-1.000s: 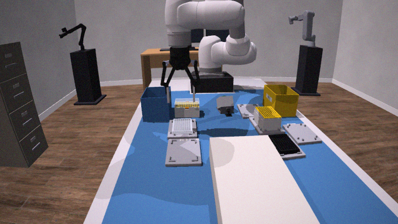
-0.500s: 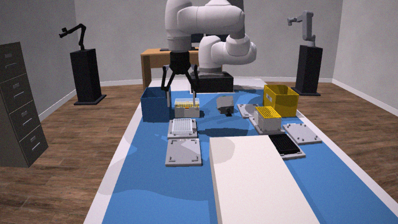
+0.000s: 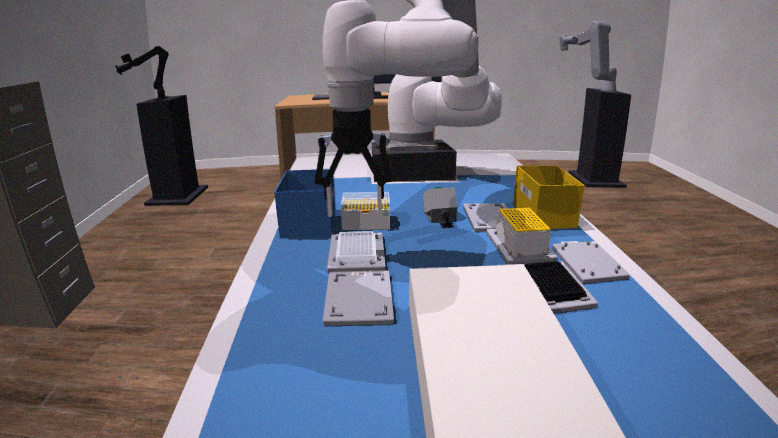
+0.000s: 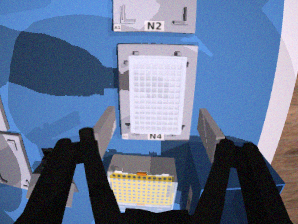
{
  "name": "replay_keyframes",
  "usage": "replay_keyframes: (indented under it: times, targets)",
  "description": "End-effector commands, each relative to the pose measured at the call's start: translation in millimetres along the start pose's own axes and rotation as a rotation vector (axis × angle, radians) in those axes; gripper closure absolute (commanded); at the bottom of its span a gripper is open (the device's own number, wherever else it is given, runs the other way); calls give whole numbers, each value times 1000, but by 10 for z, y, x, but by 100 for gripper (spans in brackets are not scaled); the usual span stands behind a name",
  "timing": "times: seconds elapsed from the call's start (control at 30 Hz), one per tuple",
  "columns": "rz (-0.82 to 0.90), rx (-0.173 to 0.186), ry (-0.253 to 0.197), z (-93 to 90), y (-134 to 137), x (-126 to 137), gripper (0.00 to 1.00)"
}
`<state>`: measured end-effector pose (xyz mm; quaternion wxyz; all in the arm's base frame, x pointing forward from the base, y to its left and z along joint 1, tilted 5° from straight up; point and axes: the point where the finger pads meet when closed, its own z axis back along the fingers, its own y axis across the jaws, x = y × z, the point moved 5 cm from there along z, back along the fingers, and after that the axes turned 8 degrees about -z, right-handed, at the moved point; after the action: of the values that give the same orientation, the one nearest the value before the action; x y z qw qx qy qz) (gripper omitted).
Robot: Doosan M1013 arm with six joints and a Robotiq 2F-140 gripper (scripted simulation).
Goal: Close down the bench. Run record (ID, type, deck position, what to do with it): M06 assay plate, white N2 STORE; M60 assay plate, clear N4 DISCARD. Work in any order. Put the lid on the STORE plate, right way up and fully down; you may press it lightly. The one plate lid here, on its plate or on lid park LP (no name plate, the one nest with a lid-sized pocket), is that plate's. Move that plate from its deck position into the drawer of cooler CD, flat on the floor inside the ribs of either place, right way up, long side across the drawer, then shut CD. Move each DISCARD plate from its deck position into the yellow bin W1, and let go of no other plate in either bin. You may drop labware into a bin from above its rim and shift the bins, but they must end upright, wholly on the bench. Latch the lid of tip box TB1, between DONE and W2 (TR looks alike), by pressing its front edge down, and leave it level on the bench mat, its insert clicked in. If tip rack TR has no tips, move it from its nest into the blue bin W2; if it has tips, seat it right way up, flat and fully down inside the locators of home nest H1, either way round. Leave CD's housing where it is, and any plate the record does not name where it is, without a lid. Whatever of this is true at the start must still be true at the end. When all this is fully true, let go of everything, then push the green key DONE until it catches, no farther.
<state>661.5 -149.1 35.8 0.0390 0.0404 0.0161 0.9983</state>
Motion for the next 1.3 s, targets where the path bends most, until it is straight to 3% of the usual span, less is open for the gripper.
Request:
replay_keyframes:
  times: [0.0,1.27]
  targets:
    - [0,0,0,-45,0,0,34]
    - [0,0,0,-472,0,0,34]
